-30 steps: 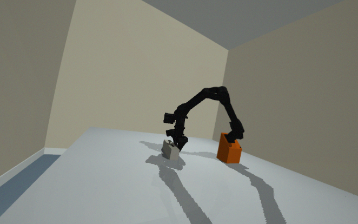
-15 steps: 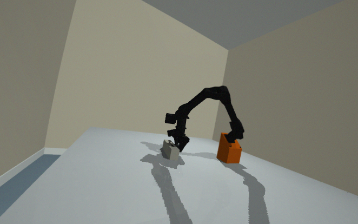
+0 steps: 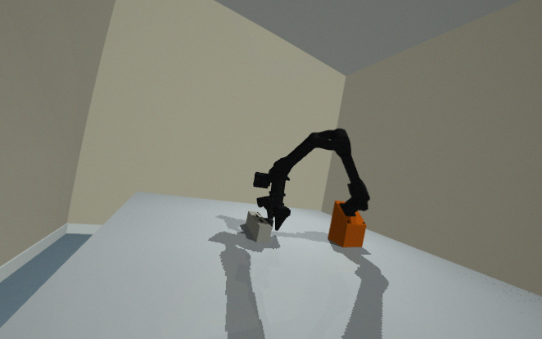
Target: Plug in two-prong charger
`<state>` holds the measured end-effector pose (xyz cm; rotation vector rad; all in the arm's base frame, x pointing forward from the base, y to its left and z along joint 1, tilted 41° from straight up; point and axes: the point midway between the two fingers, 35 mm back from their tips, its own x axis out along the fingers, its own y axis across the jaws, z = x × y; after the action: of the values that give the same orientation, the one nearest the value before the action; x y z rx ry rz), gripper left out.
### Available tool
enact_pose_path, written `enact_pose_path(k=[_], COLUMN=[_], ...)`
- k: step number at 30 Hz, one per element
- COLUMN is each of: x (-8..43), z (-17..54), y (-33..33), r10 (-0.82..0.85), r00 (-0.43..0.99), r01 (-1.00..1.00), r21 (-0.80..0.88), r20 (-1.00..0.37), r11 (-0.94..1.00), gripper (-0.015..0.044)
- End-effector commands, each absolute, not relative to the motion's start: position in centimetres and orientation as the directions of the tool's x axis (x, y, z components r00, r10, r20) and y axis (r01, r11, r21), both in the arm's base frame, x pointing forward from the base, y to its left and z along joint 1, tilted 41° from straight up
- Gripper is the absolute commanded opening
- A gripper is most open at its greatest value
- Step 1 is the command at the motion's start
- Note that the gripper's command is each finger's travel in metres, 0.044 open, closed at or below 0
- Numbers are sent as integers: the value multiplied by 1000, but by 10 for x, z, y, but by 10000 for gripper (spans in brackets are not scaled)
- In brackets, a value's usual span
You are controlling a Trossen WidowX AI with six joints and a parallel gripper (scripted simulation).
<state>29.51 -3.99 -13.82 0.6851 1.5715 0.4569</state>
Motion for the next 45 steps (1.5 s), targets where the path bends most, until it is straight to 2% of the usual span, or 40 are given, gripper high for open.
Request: enact_pose_path(k=[1,31,35,40,45], x=[291,263,272,276,276], z=[-138,-136,-120,-86,-81], y=[-40,-36,-56,-86,-89], r10=[660,662,617,502,484], r00=[-23,-13,212,506,540], r01=[152,161,169,161,158], r21=[650,652,651,649,648], r20=[-751,-749,-758,-701,-689], r11=[745,741,740,744,745], gripper=[440,440,440,440,440])
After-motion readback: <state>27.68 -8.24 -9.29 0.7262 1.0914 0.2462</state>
